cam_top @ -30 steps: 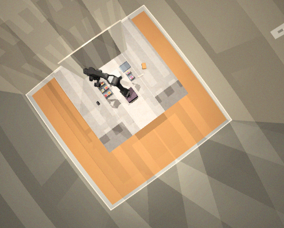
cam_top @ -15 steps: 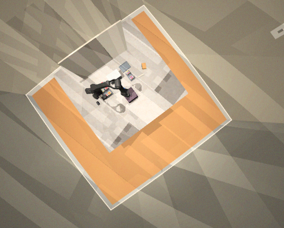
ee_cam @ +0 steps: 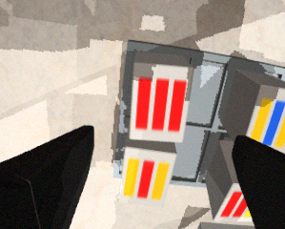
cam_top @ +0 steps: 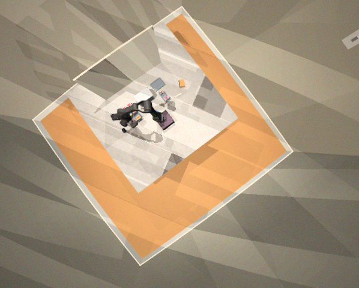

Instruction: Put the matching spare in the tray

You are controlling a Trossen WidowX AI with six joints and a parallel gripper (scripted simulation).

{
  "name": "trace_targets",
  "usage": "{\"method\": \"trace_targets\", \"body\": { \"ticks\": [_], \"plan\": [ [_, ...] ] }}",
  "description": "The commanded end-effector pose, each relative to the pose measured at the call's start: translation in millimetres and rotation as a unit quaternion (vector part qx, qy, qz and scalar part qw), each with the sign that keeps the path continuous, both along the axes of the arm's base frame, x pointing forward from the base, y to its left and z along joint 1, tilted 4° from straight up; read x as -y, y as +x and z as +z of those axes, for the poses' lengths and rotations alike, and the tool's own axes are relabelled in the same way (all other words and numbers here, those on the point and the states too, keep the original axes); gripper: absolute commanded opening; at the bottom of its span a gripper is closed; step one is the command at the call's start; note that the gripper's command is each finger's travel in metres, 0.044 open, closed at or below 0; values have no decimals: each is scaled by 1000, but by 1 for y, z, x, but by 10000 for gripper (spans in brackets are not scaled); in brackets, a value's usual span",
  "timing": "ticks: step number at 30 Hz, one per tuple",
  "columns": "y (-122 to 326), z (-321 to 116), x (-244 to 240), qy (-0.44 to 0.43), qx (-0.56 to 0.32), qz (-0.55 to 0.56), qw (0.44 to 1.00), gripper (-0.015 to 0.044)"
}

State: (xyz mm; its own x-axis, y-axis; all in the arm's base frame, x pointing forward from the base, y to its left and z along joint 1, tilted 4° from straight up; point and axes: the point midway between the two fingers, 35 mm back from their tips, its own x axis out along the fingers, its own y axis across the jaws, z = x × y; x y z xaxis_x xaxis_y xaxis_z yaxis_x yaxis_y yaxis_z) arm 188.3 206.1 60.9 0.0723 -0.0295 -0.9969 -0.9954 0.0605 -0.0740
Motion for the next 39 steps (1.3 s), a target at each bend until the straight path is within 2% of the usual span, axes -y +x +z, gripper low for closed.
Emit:
{"method": "trace_targets", "body": {
  "ticks": [1, 39],
  "plan": [
    [1, -3, -1, 0, 2, -2, 1000, 300],
    [7, -66, 0, 0, 2, -2, 1000, 300]
  ]
}}
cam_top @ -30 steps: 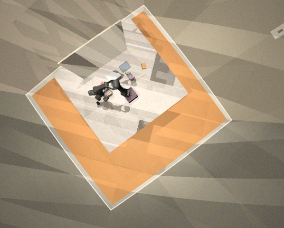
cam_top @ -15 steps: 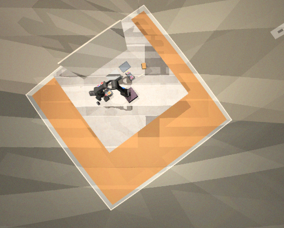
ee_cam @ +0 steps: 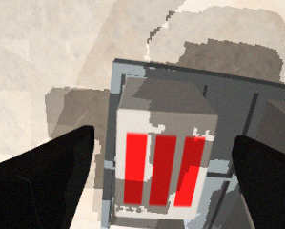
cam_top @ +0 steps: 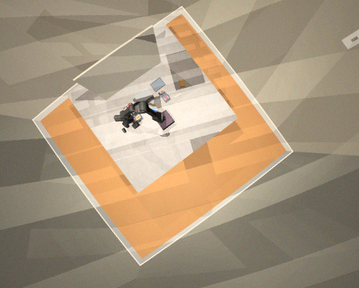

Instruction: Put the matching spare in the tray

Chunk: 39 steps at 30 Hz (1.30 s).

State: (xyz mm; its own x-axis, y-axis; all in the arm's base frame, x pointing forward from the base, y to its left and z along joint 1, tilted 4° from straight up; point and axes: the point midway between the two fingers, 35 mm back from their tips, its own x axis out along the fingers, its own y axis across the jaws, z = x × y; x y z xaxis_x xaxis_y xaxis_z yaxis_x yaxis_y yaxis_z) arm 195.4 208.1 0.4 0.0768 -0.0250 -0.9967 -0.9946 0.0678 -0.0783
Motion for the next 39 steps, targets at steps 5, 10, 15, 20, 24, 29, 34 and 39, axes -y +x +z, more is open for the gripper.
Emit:
{"method": "trace_targets", "body": {
  "ticks": [5, 10, 15, 20, 24, 29, 34, 39],
  "plan": [
    [0, -13, 3, -3, 0, 2, 1000, 300],
    [-1, -19, 4, -3, 0, 2, 1000, 300],
    [-1, -18, 3, -1, -1, 0, 1000, 274],
    [-1, -18, 3, -1, -1, 0, 1000, 162],
    [-1, -18, 3, -1, -1, 0, 1000, 135],
    [-1, -18, 3, -1, -1, 0, 1000, 43],
    [-1, -18, 3, -1, -1, 0, 1000, 0],
    [-1, -17, 3, -1, -1, 0, 1000, 0]
  ]
}}
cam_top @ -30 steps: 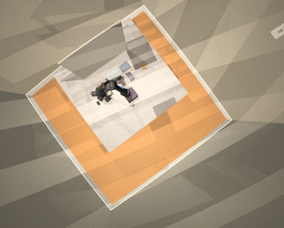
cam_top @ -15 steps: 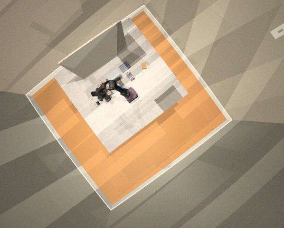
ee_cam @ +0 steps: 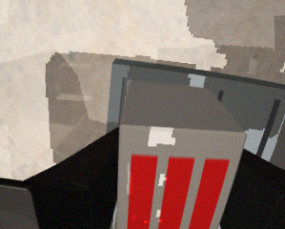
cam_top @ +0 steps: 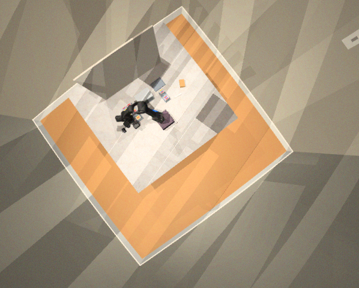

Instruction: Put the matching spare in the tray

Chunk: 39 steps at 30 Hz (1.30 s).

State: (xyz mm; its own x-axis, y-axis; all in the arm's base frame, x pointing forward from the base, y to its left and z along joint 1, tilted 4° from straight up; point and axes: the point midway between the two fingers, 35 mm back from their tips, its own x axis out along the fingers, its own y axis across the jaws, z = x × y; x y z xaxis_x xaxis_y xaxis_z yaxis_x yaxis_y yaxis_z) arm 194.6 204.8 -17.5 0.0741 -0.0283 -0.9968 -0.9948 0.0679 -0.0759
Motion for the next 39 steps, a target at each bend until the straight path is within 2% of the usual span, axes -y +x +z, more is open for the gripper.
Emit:
{"method": "trace_targets", "body": {
  "ticks": [1, 11, 17, 31, 39],
  "plan": [
    [0, 5, -1, 0, 0, 0, 1000, 0],
    [-5, 78, -2, -1, 1, 2, 1000, 0],
    [-4, 79, -3, 2, 1, 3, 1000, 0],
    [-4, 150, -2, -1, 1, 2, 1000, 0],
    [10, 154, 7, -1, 0, 2, 1000, 0]
  ]
}}
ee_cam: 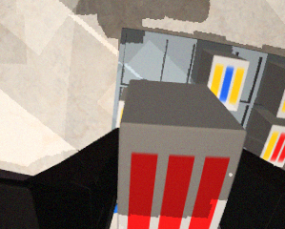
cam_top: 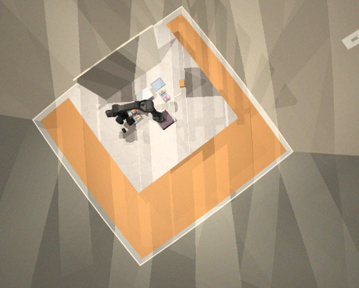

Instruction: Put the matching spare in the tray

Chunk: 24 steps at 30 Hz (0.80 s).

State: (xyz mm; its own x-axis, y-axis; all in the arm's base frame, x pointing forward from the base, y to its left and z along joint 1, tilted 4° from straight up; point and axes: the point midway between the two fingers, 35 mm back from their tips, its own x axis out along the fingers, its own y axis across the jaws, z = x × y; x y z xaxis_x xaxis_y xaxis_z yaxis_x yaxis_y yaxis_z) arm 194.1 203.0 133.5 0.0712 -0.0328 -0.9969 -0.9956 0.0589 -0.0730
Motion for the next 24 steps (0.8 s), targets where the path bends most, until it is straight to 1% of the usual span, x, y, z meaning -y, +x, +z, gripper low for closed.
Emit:
{"method": "trace_targets", "body": {
  "ticks": [1, 12, 24],
  "plan": [
    [14, 4, 8, 2, 2, -3, 1000, 0],
    [56, 9, 44, 3, 1, -5, 1000, 0],
    [95, 14, 93, 2, 1, -6, 1000, 0]
  ]
}}
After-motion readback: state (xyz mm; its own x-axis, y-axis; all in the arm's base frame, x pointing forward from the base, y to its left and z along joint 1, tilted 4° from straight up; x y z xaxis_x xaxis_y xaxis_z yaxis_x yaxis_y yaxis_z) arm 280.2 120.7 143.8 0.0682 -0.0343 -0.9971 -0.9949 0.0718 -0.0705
